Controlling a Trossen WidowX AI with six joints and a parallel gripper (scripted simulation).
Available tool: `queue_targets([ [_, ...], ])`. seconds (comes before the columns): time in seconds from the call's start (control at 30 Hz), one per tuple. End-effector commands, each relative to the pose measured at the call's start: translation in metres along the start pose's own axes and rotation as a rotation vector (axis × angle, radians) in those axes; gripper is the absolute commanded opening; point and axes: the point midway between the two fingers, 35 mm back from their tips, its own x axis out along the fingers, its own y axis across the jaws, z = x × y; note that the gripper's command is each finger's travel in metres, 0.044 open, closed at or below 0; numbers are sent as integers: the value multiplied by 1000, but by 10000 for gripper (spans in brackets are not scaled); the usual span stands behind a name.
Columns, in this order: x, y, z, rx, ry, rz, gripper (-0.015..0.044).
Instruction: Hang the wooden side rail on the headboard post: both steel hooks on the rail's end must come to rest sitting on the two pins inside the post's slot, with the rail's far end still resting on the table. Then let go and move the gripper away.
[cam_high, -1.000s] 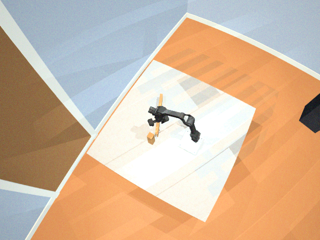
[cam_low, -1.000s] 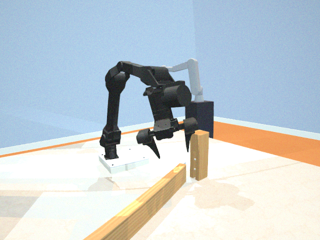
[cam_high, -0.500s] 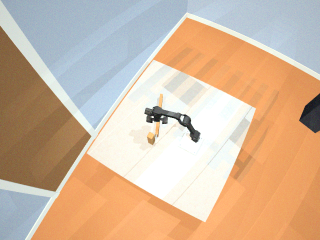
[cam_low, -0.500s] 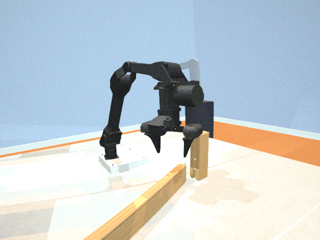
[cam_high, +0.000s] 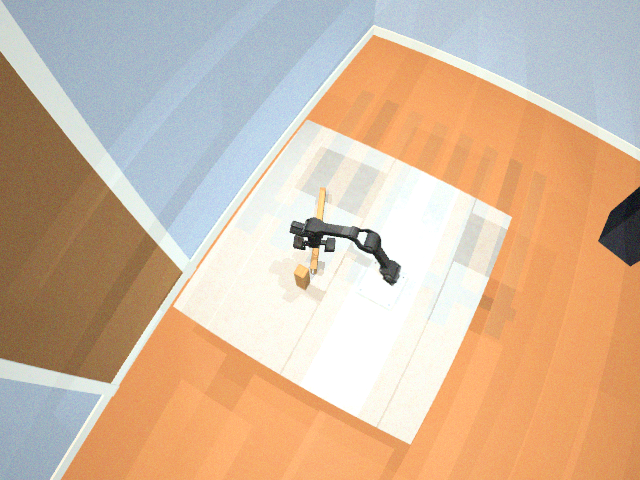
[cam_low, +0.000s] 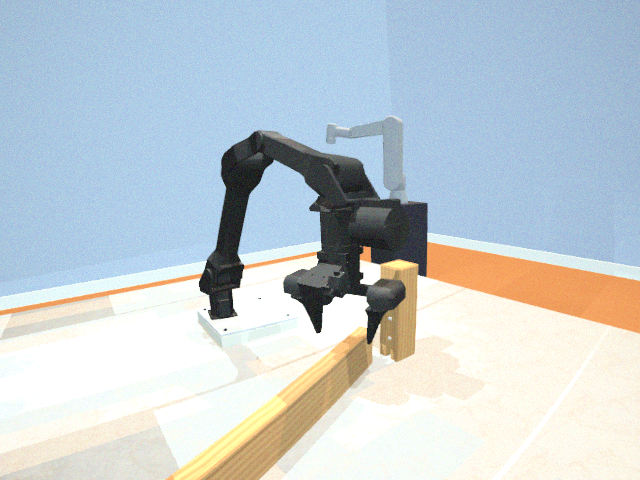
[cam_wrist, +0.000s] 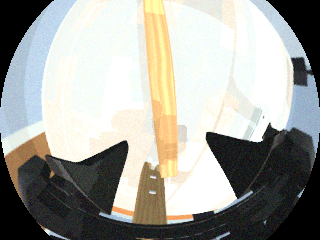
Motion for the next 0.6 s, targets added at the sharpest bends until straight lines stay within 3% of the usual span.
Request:
queue_targets([
  [0.0, 7, 0, 1, 6, -4, 0, 440],
  [0.57, 34, 1, 1, 6, -4, 0, 440],
])
